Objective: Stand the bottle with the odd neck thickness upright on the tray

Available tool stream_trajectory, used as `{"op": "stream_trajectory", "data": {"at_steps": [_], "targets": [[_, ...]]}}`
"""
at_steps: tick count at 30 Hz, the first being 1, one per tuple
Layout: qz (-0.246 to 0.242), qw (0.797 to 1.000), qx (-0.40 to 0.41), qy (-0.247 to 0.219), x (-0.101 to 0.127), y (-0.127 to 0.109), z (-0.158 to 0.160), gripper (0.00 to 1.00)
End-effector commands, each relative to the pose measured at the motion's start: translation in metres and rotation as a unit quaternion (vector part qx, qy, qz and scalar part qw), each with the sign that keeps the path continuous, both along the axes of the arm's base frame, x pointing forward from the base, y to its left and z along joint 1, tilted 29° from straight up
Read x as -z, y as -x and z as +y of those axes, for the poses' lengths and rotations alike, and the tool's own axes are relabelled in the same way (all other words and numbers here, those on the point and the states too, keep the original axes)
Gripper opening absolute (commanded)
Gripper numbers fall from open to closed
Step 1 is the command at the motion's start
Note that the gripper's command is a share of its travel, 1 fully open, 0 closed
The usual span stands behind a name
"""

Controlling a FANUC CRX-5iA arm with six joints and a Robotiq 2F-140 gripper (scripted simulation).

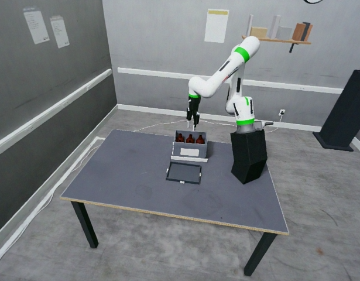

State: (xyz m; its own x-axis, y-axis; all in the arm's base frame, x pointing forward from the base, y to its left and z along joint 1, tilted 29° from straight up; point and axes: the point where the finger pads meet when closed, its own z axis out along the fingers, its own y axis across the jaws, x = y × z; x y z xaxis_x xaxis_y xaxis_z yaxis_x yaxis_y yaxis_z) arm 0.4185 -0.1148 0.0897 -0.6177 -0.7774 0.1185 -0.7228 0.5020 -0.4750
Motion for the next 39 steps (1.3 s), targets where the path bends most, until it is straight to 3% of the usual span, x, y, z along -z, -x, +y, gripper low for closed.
{"op": "stream_trajectory", "data": {"at_steps": [1,39], "targets": [[-0.001,1.000,0.000,0.000,0.001,-0.001,0.000,0.44],[-0.001,1.000,0.000,0.000,0.032,-0.012,-0.014,0.44]]}}
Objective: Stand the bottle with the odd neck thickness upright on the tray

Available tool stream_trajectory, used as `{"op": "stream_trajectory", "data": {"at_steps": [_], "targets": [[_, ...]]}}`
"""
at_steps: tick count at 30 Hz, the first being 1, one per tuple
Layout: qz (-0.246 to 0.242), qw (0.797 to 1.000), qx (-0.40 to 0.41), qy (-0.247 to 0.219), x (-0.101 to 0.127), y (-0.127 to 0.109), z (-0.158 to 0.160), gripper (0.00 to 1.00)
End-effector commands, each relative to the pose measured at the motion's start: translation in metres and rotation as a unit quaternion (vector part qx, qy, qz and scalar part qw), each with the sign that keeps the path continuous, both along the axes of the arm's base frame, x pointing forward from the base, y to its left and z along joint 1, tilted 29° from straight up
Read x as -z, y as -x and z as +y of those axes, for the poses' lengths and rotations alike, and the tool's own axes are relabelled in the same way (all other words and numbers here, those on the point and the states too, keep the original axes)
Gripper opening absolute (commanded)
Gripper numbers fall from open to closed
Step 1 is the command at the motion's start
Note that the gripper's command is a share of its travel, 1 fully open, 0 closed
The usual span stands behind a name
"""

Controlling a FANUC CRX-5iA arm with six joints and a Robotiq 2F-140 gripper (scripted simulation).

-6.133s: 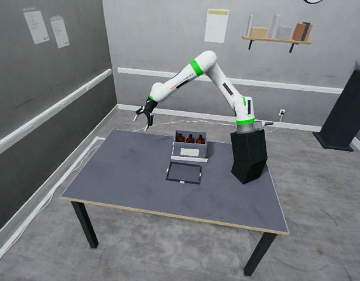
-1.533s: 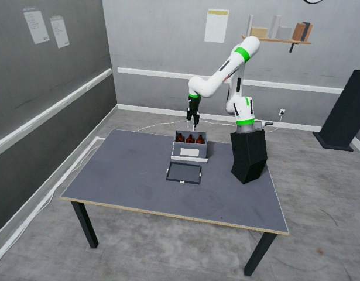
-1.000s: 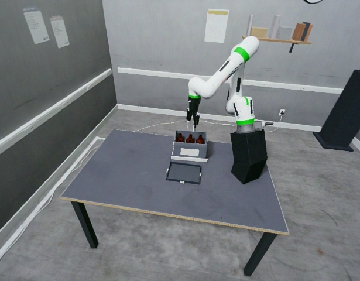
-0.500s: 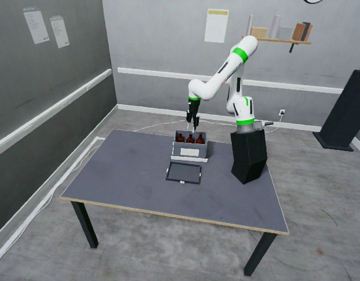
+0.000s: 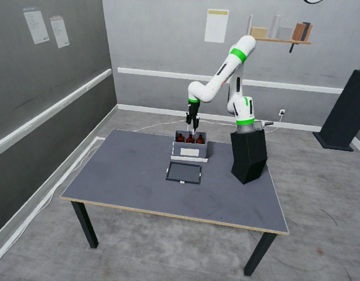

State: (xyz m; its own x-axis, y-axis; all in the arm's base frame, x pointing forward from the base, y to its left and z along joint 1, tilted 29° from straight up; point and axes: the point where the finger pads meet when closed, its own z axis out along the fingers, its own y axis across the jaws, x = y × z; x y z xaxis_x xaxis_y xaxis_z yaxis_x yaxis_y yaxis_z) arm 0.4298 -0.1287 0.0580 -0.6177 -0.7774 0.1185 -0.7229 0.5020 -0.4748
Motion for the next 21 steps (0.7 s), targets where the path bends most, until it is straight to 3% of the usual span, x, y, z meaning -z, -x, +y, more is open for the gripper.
{"op": "stream_trajectory", "data": {"at_steps": [1,21], "targets": [[-0.001,1.000,0.000,0.000,0.0011,-0.0011,-0.0005,0.44],[-0.001,1.000,0.000,0.000,0.0050,-0.0025,-0.0022,0.44]]}}
